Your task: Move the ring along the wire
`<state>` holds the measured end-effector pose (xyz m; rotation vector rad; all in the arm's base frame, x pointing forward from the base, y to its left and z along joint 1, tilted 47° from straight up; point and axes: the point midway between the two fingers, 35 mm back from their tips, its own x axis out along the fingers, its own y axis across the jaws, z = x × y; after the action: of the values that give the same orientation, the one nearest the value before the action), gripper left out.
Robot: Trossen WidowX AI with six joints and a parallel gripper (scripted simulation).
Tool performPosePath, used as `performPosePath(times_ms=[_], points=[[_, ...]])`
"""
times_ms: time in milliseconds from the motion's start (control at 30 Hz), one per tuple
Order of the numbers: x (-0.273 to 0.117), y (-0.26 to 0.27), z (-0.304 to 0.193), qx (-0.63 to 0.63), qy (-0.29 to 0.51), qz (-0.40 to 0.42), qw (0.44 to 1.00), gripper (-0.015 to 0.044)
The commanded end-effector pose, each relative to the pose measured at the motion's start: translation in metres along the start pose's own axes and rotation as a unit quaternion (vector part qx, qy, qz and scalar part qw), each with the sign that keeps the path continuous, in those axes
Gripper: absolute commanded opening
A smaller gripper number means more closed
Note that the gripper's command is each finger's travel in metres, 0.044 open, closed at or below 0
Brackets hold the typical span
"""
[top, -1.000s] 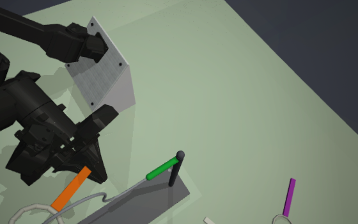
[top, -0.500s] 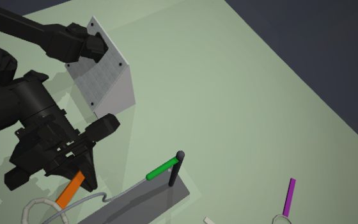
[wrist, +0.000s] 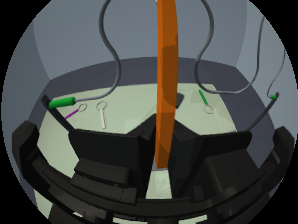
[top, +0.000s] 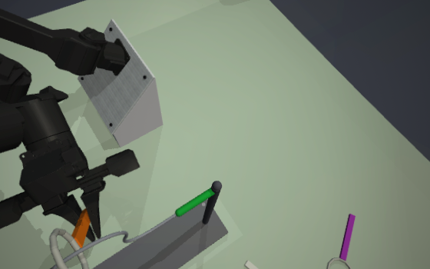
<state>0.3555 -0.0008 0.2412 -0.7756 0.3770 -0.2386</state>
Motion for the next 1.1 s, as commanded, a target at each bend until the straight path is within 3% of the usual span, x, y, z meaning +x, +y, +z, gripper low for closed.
performPosePath(times_ms=[0, 1067], points=[[0.000, -0.007, -0.001, -0.043, -0.004, -0.025, 0.999, -0.0150], [-0.003, -0.047, 0.015, -0.333, -0.042, -0.186, 0.924, -0.0150]])
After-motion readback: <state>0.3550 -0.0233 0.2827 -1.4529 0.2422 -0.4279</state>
